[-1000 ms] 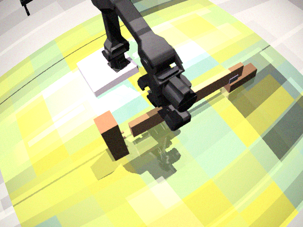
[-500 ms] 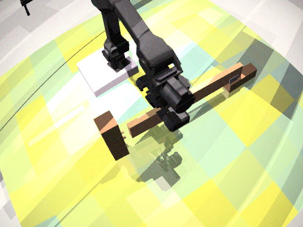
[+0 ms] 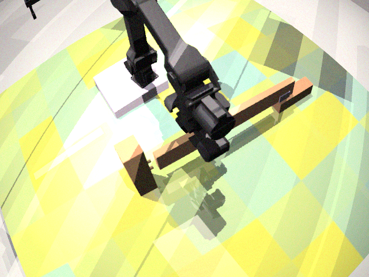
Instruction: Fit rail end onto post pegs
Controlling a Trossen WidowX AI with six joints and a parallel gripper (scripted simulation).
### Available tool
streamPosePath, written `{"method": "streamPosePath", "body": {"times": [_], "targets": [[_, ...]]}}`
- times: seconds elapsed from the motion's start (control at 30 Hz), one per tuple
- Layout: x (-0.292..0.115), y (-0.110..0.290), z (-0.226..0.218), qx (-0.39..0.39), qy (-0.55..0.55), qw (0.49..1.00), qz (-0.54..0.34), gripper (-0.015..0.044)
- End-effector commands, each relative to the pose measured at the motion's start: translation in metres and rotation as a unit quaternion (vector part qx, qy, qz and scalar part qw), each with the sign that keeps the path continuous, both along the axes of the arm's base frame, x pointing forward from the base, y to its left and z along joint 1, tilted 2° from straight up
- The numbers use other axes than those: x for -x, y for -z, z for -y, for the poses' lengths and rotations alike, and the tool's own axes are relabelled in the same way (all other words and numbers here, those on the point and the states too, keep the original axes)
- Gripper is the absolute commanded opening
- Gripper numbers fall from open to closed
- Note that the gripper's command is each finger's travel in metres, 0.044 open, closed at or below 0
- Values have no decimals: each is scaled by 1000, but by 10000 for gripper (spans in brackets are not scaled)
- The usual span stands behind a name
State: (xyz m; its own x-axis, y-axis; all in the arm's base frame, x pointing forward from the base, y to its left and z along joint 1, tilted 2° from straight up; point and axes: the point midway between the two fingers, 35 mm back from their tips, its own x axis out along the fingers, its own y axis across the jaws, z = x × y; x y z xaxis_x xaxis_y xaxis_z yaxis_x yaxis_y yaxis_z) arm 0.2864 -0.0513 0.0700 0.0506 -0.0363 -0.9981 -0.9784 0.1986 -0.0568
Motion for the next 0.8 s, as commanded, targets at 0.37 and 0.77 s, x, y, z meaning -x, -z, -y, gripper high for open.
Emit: {"method": "streamPosePath", "body": {"times": [0.37, 0.77], "targets": [[1, 2, 5, 0, 0, 1000, 0, 0], [2, 1, 9, 0, 0, 1000, 0, 0]]}}
